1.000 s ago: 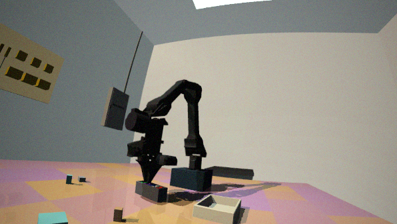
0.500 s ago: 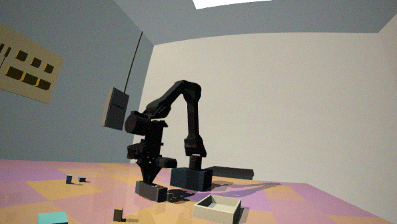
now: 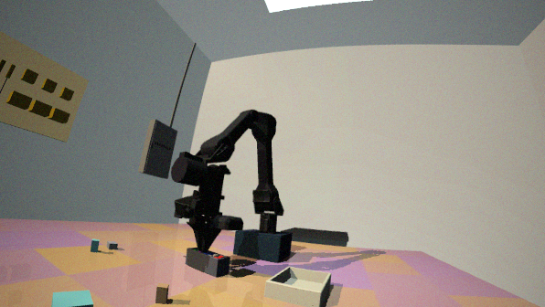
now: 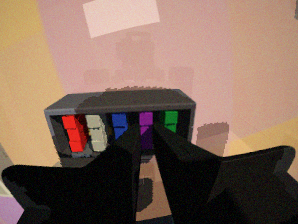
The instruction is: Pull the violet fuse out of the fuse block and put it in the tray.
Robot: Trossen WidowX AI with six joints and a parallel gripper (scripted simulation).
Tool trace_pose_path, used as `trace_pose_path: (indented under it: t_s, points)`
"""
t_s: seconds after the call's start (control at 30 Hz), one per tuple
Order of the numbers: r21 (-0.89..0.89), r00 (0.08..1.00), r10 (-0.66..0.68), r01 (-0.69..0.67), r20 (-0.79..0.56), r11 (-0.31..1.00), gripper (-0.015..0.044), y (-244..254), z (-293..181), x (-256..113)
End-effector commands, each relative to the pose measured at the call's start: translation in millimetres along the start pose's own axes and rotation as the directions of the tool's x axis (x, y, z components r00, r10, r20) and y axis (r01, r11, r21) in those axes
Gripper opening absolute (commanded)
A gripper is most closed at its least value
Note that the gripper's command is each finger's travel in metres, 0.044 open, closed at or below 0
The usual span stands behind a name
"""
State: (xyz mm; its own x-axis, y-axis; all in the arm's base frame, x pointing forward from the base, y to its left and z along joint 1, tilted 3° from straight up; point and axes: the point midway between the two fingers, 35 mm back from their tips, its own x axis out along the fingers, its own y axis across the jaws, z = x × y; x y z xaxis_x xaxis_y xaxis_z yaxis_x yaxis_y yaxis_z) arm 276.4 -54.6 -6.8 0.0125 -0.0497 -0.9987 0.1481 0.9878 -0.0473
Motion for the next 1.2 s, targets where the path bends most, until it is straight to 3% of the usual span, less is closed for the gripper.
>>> trace_pose_path:
  t_s: [0.0, 1.17]
  points:
    - [0.000, 1.000, 0.000, 0.000, 0.000, 1.000, 0.0000, 0, 0, -1]
    - [-0.001, 1.000, 0.001, -0.001, 0.000, 1.000, 0.0000, 0, 1, -18]
